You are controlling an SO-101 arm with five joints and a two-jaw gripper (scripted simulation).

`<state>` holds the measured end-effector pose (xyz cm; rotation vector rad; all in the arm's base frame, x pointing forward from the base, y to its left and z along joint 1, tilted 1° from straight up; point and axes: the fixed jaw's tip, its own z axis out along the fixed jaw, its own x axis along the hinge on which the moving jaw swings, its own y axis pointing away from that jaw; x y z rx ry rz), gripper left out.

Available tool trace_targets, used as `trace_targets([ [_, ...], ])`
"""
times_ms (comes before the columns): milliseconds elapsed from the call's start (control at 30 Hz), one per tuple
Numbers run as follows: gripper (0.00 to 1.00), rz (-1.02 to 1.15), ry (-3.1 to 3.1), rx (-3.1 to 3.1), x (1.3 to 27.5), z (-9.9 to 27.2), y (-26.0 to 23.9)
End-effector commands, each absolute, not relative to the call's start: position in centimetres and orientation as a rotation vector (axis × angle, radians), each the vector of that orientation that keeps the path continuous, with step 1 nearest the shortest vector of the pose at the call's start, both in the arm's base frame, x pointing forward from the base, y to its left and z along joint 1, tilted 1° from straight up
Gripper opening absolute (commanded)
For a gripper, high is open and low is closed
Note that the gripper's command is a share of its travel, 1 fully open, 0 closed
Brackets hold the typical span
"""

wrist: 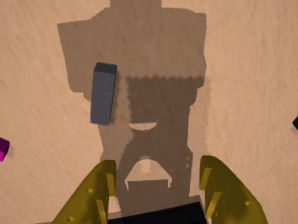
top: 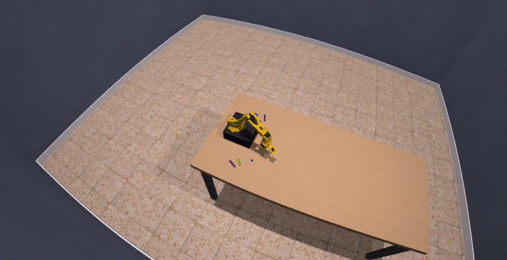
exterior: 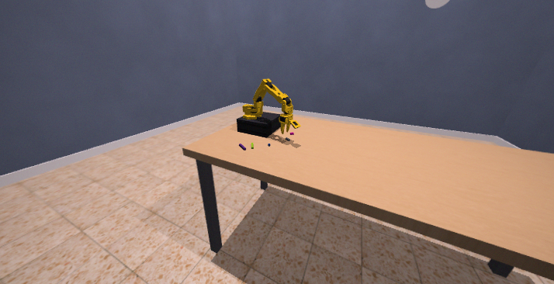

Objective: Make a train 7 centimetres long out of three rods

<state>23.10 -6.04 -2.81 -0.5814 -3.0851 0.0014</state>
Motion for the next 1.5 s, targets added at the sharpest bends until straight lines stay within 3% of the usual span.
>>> trace_targets([
  [0,0.19,-0.002,-3.04,-0.672,23.2,-3.1,-5.3],
  [1467,0.19,0.004,-2.994,-0.83,23.7,-3.0,-3.9],
])
